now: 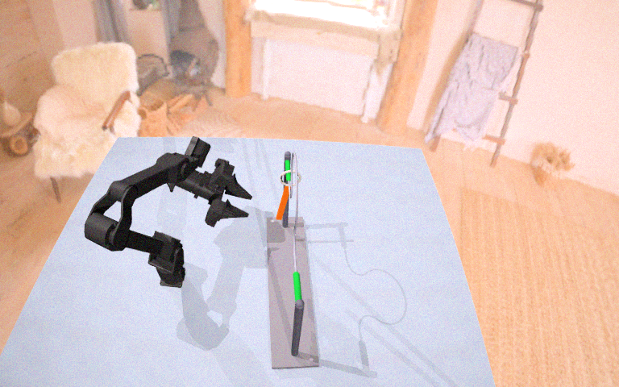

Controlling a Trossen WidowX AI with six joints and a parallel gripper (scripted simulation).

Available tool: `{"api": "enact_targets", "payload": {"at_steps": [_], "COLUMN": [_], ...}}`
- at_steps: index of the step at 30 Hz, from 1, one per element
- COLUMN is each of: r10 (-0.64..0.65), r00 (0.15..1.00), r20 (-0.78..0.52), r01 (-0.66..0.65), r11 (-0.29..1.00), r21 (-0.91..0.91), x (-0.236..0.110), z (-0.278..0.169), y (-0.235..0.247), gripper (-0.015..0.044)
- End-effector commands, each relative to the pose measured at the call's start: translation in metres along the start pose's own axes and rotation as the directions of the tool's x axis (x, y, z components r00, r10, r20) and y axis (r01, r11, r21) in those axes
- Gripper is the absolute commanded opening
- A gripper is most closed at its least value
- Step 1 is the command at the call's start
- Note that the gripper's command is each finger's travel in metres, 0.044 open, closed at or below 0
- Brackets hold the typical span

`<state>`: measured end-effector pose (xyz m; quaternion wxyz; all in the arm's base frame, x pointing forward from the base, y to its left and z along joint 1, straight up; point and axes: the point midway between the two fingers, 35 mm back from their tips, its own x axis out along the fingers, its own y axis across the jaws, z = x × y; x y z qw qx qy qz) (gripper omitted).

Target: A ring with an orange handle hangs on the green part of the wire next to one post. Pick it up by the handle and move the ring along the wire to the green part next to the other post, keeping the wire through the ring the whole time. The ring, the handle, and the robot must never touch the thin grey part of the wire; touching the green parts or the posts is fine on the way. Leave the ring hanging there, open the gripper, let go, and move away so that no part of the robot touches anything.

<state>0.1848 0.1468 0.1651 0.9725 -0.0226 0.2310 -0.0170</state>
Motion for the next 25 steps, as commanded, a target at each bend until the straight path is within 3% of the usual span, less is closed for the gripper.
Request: {"api": "enact_targets", "payload": {"at_steps": [1, 25], "r10": [0.003, 0.003], "r00": [1.0, 1.0], "r20": [0.015, 0.015], "r01": [-0.003, -0.003], "r11": [1.0, 1.0], "r21": [0.007, 0.007], "x": [-0.0125, -0.0125], "z": [0.0038, 0.0038], "y": [-0.0016, -0.0016], "gripper": [0.0423, 0.044]}}
